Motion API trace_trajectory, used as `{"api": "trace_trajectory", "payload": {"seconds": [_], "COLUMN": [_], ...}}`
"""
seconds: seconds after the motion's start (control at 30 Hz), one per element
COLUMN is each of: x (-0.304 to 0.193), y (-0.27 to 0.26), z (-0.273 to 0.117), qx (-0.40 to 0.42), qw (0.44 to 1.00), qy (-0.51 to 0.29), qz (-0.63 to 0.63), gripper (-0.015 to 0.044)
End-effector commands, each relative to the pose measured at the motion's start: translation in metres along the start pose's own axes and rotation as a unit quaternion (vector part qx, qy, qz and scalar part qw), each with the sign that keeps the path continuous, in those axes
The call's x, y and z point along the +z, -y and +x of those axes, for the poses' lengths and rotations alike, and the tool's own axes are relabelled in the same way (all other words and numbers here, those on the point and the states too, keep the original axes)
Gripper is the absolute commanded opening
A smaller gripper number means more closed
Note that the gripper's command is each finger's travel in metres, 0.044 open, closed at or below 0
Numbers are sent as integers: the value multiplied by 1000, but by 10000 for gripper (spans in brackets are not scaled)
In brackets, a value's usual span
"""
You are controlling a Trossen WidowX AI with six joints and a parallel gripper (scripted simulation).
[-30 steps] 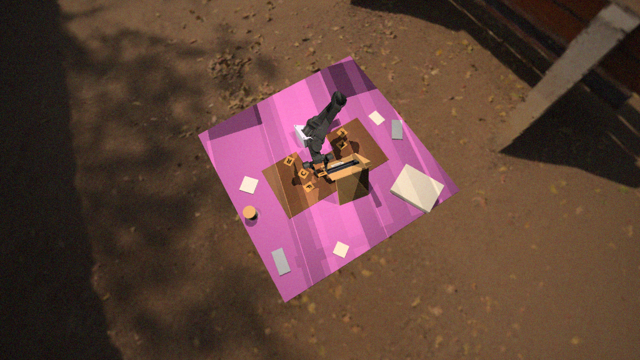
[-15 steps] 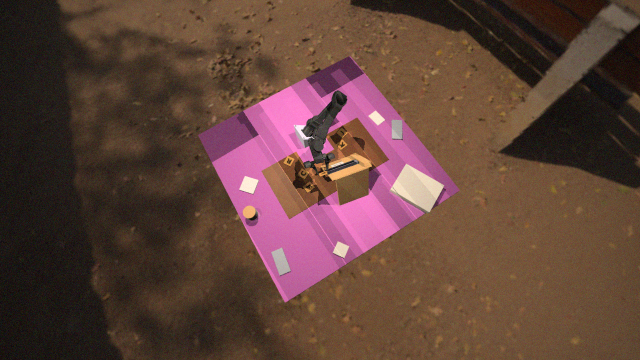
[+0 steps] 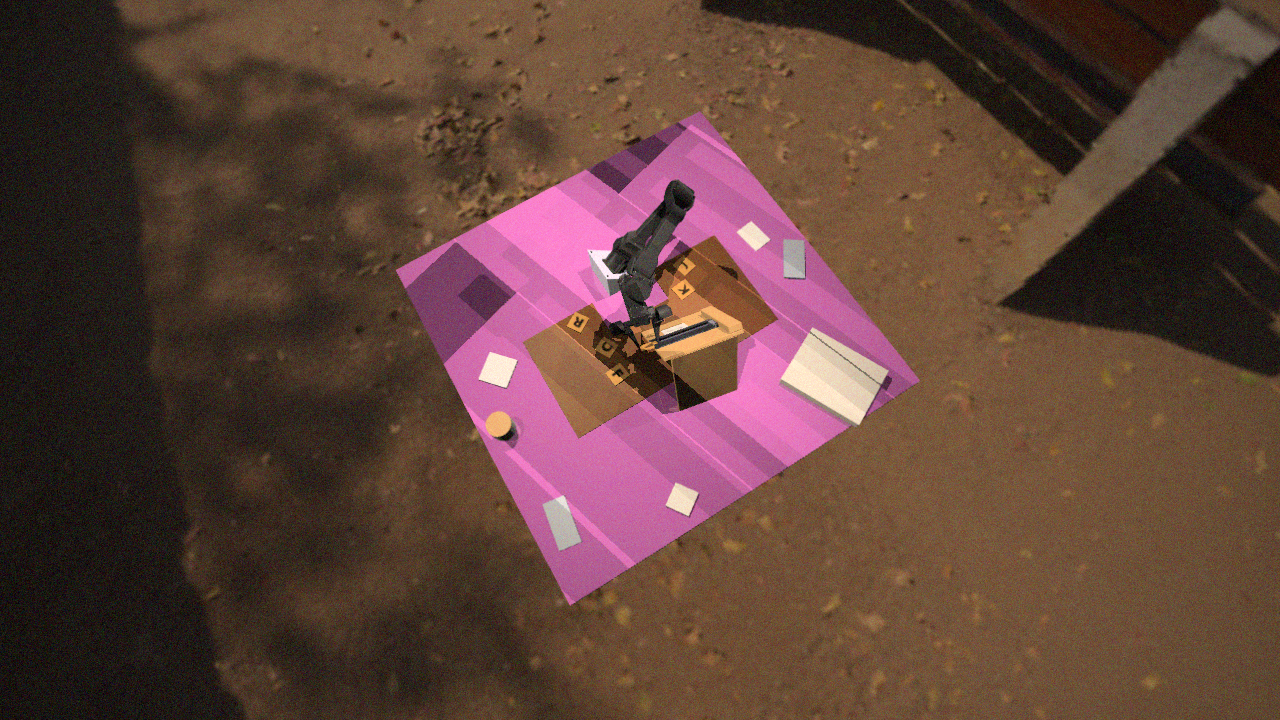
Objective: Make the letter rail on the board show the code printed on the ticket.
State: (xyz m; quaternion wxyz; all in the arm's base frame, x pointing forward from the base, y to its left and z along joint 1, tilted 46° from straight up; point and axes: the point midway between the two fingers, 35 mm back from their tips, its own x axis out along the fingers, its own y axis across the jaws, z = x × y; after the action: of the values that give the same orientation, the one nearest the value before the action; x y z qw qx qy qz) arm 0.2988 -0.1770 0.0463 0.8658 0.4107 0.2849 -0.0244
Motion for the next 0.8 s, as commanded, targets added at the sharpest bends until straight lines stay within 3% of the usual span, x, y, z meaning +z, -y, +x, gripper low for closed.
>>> {"api": "trace_trajectory", "payload": {"seconds": [0.0, 0.77], "x": [0, 0], "y": [-2, -14], "z": [-1, -1], "qx": [-1, -1], "qw": [1000, 1000], "qy": [1, 1], "qz": [0, 1], "gripper": [0, 0]}}
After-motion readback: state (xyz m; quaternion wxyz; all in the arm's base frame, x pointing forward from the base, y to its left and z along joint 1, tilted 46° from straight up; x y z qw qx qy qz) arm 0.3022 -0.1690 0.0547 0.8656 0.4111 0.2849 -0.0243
